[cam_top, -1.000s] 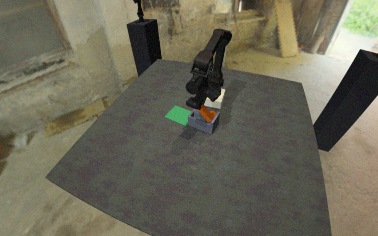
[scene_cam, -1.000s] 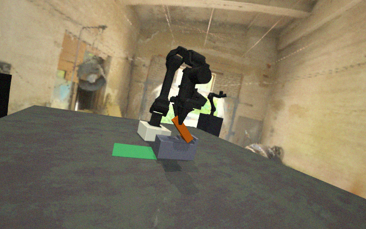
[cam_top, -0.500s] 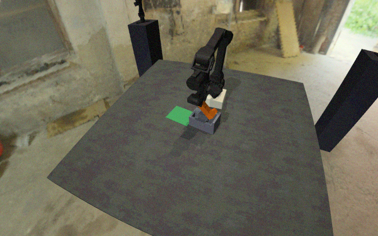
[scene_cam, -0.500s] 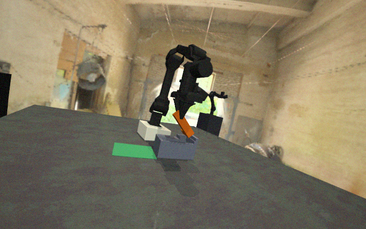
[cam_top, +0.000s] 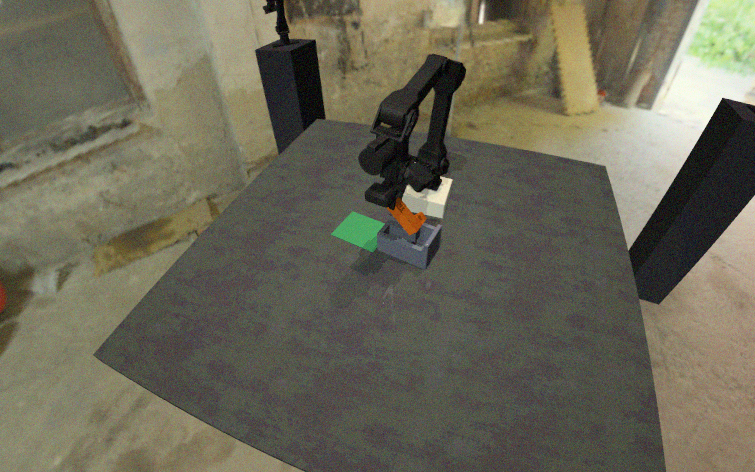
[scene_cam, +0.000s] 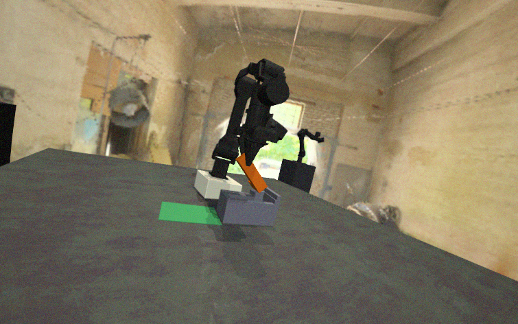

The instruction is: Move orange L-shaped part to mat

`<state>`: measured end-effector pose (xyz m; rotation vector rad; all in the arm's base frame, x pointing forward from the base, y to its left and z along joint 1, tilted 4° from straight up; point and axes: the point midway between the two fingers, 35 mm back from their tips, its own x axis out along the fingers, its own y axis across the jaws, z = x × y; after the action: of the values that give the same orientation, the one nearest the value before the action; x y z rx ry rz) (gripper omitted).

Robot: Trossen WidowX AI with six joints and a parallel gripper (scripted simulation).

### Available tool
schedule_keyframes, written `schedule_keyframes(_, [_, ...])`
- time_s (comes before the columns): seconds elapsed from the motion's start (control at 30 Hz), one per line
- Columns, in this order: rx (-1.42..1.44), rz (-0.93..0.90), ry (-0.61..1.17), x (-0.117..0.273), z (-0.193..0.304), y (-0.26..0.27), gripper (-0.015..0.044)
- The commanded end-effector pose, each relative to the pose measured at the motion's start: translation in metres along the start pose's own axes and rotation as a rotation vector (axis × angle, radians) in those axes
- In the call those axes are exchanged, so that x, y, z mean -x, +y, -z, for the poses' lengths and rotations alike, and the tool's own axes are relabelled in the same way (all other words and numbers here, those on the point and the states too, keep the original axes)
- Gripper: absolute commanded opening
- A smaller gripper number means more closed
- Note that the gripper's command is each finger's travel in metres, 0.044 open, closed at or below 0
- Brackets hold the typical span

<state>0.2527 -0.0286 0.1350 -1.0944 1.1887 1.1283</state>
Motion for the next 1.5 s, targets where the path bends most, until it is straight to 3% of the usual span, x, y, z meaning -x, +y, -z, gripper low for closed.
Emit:
schedule_keyframes(0.0, [0.003,0.003,-0.005,-0.001,0.014,0.001,0.0000])
schedule_keyframes(1.0, [0.003,0.000,0.007,-0.001,0.138,0.013,0.0000])
schedule_keyframes(1.47, [0.003,0.000,0.008,-0.011,0.141,0.013,0.0000])
